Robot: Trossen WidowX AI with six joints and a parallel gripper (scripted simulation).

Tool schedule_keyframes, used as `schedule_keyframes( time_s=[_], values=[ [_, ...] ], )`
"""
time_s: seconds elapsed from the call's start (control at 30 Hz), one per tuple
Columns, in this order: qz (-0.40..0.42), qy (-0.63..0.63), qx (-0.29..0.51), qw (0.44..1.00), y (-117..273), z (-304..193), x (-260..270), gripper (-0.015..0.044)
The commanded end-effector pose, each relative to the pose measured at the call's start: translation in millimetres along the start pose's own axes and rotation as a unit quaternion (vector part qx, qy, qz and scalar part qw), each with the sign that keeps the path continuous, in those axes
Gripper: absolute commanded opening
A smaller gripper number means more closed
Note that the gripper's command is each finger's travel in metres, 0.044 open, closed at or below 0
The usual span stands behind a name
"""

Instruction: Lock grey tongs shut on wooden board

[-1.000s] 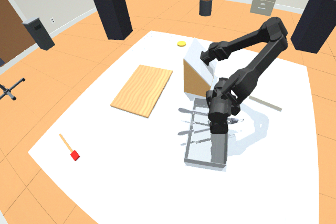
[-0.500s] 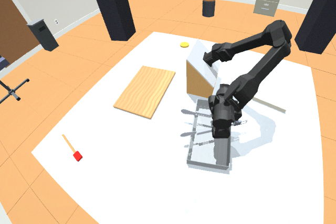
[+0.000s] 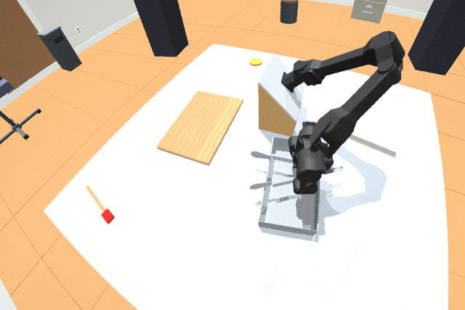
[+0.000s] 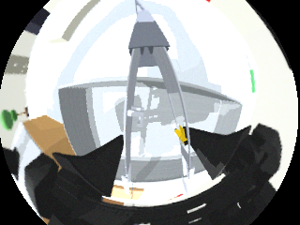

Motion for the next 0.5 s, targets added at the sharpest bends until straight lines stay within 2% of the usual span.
schedule_keyframes(
  time_s=[0.0, 0.07, 0.47],
  values=[
    [0.000, 0.000, 0.000, 1.000, 0.0, 0.0, 0.0, 0.0414],
    [0.000, 0.000, 0.000, 1.000, 0.0, 0.0, 0.0, 0.0361],
    [0.000, 0.000, 0.000, 1.000, 0.0, 0.0, 0.0, 0.0281]
  ],
)
Point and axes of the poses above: the point midway between the two fingers, 35 mm back from their tips, its own y axis back along the fingers, its own x axis across the jaws, z = x × y, the point moved 9 cm from there along y, back along the fingers, and after that the axes turned 5 degrees about y, right-handed, at the moved point
